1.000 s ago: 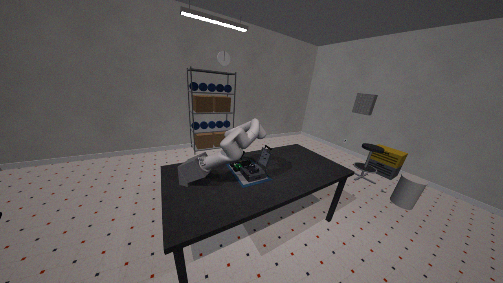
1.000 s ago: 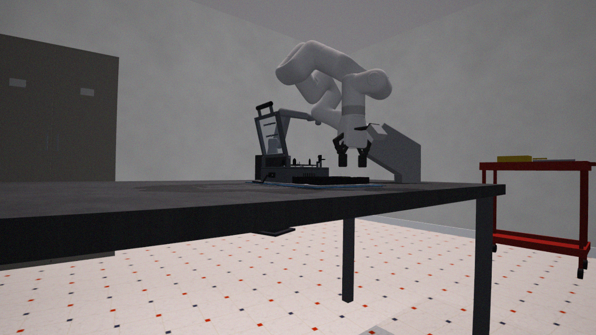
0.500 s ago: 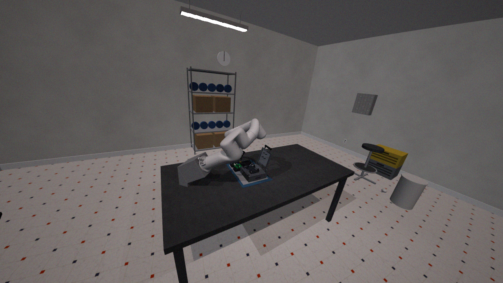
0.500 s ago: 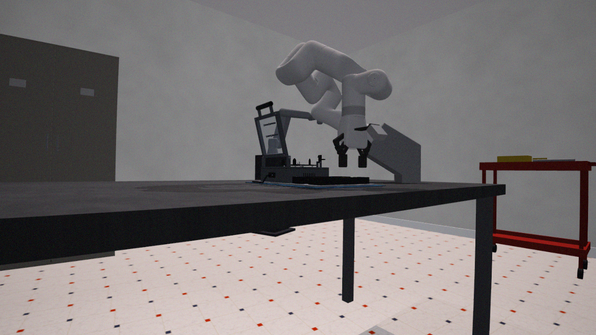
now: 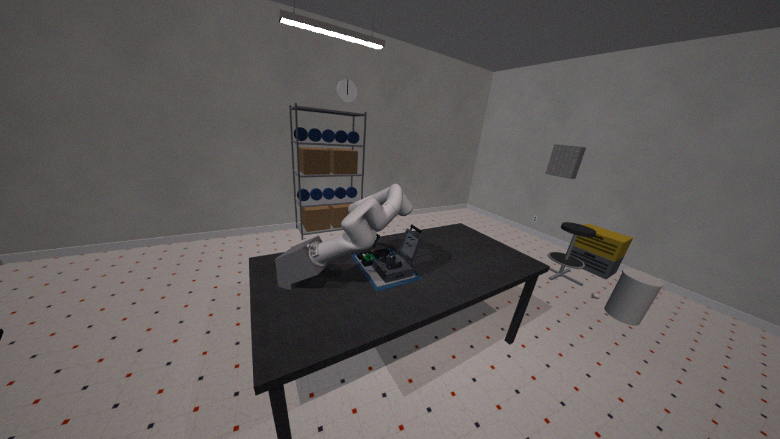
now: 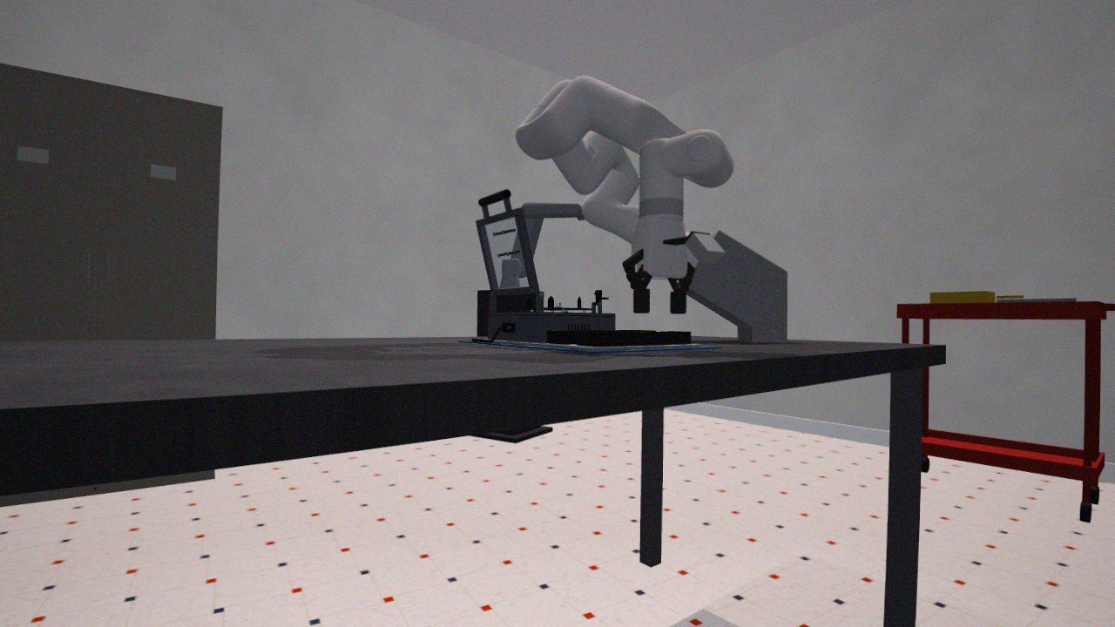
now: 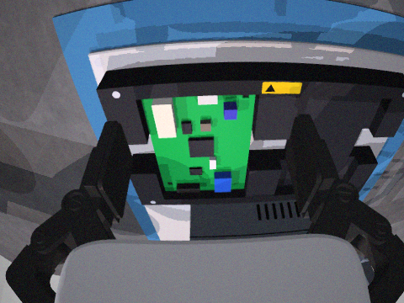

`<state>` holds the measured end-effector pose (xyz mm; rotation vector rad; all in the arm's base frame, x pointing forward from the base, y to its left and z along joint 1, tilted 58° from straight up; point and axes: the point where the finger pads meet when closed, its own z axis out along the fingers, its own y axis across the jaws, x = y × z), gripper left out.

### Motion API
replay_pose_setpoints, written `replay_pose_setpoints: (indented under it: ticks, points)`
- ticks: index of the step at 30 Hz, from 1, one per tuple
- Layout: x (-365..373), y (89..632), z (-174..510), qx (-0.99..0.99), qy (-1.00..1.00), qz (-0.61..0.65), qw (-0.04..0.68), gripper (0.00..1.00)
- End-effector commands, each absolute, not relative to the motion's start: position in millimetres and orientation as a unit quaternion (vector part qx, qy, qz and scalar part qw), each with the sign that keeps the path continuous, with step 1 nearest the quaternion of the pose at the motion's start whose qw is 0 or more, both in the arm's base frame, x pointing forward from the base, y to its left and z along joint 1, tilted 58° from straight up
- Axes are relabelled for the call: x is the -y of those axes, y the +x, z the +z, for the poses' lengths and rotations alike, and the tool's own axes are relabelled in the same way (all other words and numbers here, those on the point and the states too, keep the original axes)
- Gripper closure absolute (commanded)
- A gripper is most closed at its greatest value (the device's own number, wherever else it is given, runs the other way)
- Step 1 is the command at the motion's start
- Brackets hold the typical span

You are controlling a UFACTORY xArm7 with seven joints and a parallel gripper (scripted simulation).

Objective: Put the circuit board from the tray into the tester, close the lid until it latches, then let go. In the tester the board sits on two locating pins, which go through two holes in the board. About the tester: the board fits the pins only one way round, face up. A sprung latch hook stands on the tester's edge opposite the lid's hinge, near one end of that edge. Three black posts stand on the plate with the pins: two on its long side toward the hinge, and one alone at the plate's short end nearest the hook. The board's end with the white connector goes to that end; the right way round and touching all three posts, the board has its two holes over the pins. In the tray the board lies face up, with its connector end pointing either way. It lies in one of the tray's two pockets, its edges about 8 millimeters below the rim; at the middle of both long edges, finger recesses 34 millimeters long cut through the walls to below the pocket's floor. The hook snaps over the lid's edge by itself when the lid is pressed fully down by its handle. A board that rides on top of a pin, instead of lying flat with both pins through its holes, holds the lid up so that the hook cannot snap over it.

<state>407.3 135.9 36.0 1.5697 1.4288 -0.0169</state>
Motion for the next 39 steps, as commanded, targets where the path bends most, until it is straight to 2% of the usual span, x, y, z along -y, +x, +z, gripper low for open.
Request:
replay_pose_setpoints:
  ticks: [1,39]
  points:
    - [-137.9,406.9,36.1,-0.589,0.645,-0.006,0.487,0.00]
    - [-130.8,403.3,40.8,-0.589,0.645,-0.006,0.487,0.00]
